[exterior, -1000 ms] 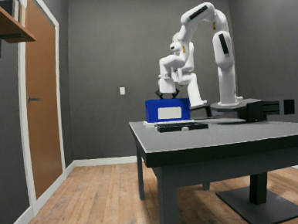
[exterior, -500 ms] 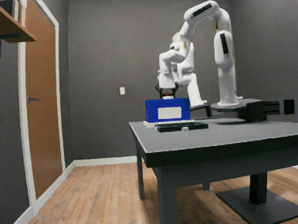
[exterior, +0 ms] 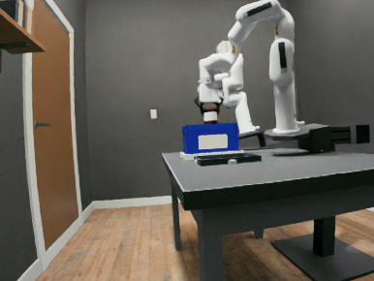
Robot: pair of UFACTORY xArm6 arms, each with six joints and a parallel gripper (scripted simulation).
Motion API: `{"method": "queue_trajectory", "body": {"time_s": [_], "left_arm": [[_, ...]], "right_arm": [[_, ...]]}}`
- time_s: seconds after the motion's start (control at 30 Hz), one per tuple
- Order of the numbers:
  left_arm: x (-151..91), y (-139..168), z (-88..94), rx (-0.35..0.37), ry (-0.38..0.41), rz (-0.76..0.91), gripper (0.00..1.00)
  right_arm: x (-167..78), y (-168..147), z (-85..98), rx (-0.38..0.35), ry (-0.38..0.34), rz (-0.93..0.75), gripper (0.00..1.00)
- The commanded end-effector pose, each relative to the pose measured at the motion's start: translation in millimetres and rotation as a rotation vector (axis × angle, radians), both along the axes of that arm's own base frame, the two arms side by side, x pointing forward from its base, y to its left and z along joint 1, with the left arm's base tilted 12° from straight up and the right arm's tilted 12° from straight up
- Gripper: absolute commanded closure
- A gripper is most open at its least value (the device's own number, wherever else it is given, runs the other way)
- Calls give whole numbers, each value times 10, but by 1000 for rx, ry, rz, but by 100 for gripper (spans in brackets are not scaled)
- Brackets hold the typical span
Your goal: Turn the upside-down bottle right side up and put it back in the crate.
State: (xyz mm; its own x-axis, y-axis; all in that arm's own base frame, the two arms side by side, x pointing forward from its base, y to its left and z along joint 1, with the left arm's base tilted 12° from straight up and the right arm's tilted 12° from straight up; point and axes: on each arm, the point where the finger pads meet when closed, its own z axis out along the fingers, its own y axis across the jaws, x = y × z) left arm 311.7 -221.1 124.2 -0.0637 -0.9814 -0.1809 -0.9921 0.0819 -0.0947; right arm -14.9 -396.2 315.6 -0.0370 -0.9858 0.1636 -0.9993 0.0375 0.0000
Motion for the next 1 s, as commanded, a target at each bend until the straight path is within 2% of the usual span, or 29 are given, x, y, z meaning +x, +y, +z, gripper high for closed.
{"method": "queue_trajectory", "body": {"time_s": [0.0,0.2,0.27,0.6,0.97], "left_arm": [[-12,-40,198,-2,-3,0,23],[-34,-74,391,-2,-3,0,23],[-34,-74,391,-2,-3,0,23],[-62,-117,640,-2,-3,0,23],[-76,-139,762,-2,-3,0,23]], "right_arm": [[-1,-7,18,-4,0,0,0],[-1,-7,18,-4,0,0,0],[-1,-7,18,-4,0,0,0],[-1,-7,18,-4,0,0,0],[-1,-7,18,-4,0,0,0]]}}
